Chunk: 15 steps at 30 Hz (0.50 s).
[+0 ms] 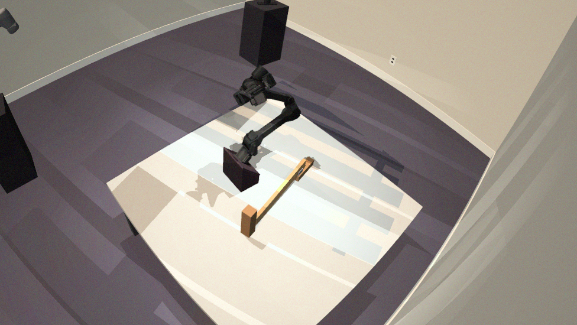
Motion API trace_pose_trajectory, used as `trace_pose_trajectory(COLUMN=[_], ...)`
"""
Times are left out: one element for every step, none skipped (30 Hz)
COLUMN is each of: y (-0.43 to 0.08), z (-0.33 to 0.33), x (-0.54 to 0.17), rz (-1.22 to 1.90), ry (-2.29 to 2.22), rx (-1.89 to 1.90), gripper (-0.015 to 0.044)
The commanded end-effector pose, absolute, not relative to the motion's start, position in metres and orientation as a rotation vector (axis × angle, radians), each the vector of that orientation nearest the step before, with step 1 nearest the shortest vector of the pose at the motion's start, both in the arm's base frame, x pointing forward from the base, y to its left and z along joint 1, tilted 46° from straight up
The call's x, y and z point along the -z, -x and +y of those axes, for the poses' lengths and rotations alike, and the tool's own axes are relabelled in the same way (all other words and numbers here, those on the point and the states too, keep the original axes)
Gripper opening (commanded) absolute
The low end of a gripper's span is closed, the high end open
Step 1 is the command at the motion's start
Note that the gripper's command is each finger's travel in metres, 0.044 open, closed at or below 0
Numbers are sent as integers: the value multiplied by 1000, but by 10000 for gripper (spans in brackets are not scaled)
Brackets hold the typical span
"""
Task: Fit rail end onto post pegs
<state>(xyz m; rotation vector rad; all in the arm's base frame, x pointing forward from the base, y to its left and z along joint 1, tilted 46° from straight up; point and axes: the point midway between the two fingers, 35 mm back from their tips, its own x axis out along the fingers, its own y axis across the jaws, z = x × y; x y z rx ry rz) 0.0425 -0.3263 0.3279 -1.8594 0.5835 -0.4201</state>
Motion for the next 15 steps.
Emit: trace_pose_trajectory(y=[-43,-46,-50,-56,-65,-75,-86,-98,-108,-117,-128,-141,-151,-160,-169], z=[-327,-328,-329,-331,-333,-335,-337,-338,-338,-337,-334,-329,-326,-324,-322], x=[-327,-325,-322,-317,-311,-304,-295,-287,-279,-273,-266,-257,-249,-240,-232], rz=[581,575,565,552,535,516,497,480,466,456,426,391,376,370,365], ry=[1856,1848,1833,1813,1786,1754,1719,1684,1654,1630,1599,1561,1531,1507,1483], rx=[419,414,406,394,378,356,330,302,277,255,225,187,154,124,93], gripper=[426,440,440,440,440,440,440,440,440,440,440,440,440,440,440])
